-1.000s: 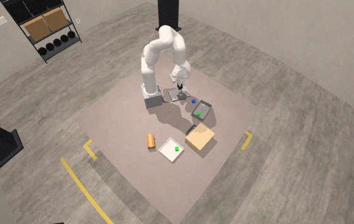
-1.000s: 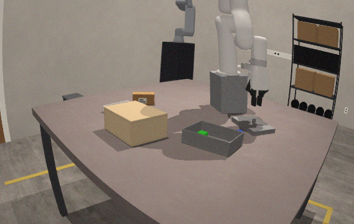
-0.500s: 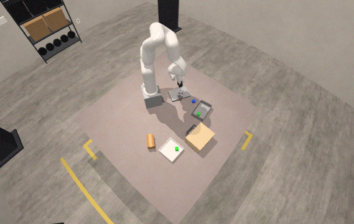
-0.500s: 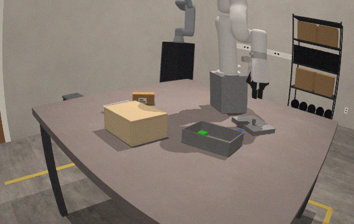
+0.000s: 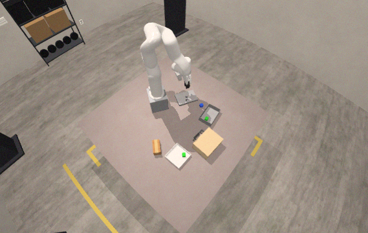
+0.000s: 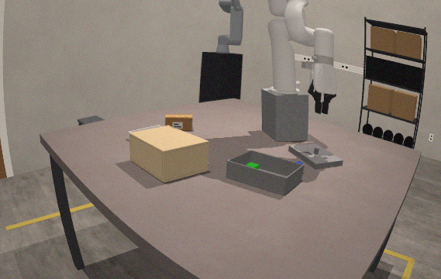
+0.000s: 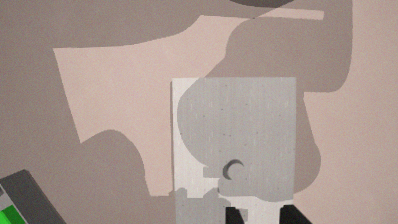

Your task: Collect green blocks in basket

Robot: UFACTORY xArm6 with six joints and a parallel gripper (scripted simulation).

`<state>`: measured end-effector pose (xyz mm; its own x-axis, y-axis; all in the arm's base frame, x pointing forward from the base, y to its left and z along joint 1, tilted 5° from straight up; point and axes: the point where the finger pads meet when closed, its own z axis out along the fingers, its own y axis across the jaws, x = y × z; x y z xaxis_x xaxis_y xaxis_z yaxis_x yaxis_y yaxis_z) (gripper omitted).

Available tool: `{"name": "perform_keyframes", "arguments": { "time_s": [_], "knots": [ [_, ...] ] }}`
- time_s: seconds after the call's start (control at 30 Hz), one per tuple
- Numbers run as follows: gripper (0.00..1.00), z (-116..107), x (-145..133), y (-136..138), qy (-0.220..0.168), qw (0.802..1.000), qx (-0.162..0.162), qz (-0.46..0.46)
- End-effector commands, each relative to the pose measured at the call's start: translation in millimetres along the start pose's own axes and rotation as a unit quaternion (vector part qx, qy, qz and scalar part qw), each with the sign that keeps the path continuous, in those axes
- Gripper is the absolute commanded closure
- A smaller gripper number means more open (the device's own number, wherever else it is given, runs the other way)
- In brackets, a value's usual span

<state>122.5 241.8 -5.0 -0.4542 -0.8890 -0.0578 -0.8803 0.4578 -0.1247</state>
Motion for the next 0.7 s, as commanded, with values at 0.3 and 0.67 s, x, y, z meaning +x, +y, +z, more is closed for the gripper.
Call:
{"name": "perform_keyframes", "arguments": {
  "time_s": [0.3,0.67],
  "knots": [
    [0.72,-8.1,-2.3,-1.9,0.032,0.999,-0.017,-0.003],
    [0.72,-8.2,-12.9,-13.5,0.032,0.999,-0.017,0.025]
  ]
}}
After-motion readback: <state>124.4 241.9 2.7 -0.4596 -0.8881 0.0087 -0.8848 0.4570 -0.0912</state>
